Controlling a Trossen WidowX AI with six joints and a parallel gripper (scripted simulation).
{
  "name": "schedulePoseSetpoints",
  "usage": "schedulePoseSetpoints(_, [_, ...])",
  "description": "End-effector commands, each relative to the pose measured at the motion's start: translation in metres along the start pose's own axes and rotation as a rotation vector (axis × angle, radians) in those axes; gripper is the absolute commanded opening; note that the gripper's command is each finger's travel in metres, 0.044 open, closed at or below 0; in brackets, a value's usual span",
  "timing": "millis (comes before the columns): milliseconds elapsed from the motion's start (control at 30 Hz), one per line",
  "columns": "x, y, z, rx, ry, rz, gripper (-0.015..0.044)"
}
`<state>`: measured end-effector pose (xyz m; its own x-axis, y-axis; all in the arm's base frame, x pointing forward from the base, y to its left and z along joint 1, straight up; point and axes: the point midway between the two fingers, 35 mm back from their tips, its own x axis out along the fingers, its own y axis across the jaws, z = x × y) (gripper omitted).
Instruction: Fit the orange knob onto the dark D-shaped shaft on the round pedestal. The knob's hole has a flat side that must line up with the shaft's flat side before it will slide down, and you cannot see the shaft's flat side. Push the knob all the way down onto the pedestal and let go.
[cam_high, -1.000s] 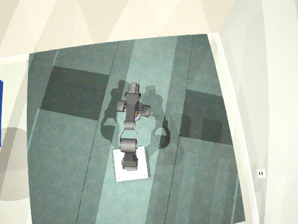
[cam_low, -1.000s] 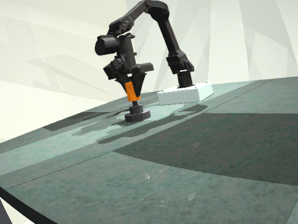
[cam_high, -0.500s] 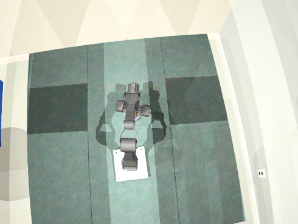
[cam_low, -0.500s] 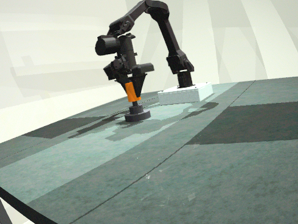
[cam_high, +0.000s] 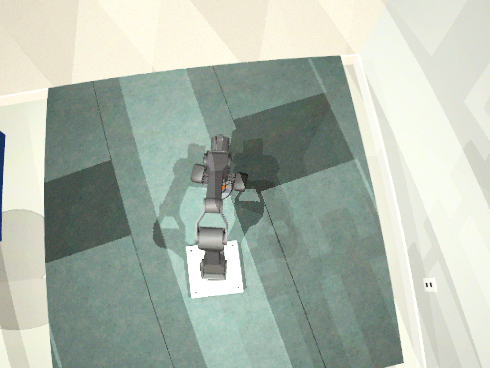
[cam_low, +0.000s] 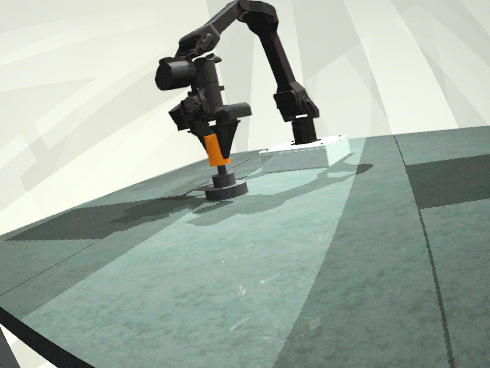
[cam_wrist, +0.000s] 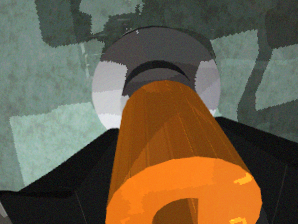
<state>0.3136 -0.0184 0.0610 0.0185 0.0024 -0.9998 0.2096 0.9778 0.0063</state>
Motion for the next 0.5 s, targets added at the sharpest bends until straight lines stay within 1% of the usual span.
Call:
schedulePoseSetpoints(0, [-0.0015, -0.0008, -0.001, 0.076, 0.0, -0.002, 0.0])
schedulePoseSetpoints(100, [-0.0002, -0.0005, -0.0028, 0.189, 0.0, -0.002, 0.0])
schedulePoseSetpoints(467, [0.0006, 0.0014, -0.0038, 0.2, 0.0, -0.002, 0.0])
